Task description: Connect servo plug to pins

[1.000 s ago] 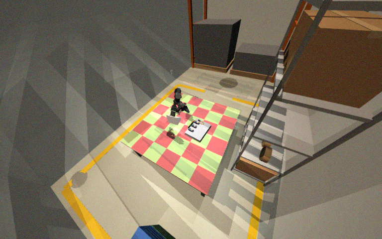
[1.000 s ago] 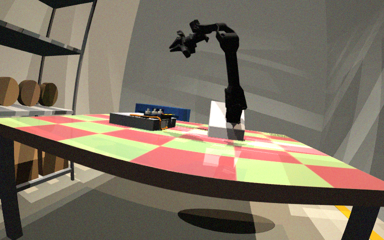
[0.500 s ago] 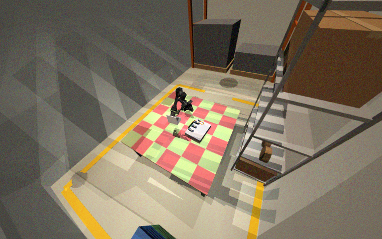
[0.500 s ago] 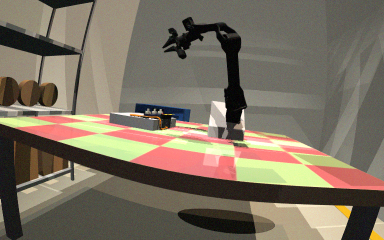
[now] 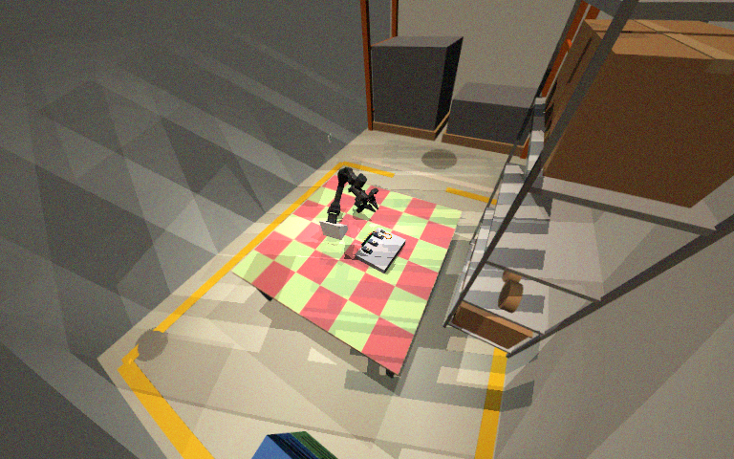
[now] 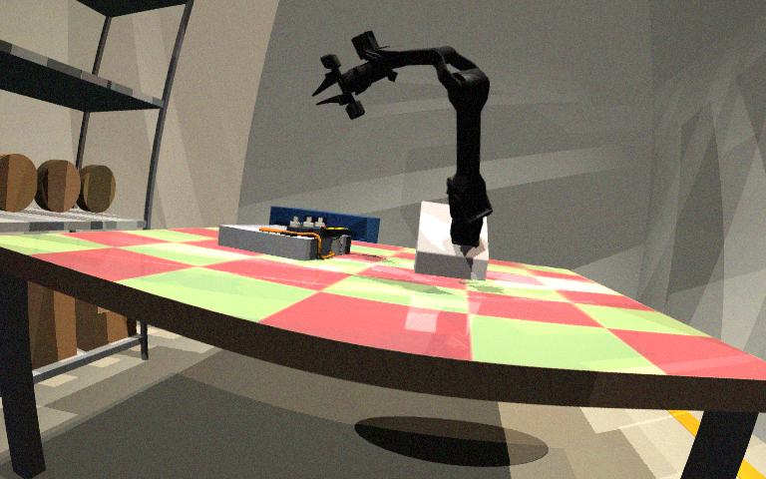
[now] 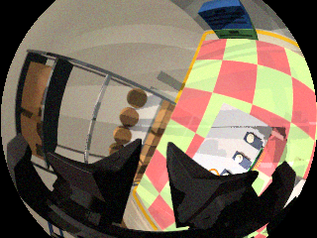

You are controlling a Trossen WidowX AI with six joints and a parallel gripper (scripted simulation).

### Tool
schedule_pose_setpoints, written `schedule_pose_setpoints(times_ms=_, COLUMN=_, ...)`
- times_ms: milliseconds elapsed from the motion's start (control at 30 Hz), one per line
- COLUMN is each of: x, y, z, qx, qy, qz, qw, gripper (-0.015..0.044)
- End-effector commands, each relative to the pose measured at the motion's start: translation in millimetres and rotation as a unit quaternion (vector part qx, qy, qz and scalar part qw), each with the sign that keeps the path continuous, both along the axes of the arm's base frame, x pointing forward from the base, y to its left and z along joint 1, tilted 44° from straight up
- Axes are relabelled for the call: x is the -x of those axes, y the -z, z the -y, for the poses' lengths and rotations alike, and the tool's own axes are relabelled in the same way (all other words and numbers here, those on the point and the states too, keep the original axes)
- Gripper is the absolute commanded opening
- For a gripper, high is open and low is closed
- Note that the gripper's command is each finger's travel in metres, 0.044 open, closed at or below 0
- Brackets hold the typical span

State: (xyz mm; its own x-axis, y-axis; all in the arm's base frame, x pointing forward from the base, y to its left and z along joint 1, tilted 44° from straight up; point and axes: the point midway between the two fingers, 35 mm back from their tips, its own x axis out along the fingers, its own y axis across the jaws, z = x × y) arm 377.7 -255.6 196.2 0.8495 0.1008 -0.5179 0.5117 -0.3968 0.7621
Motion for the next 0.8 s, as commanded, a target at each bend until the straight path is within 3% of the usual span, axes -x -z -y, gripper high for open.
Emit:
schedule_pose_setpoints(times_ms=0, x=-3.2, y=-8.6, z=-13.2, qx=0.053, qy=-0.021, qz=0.009, qw=0.998, gripper=0.0115)
schedule_pose_setpoints(times_ms=767, x=-13.3, y=-40.4, z=-81.5, qx=0.274, qy=-0.121, qz=0.056, qw=0.952, gripper=0.0115)
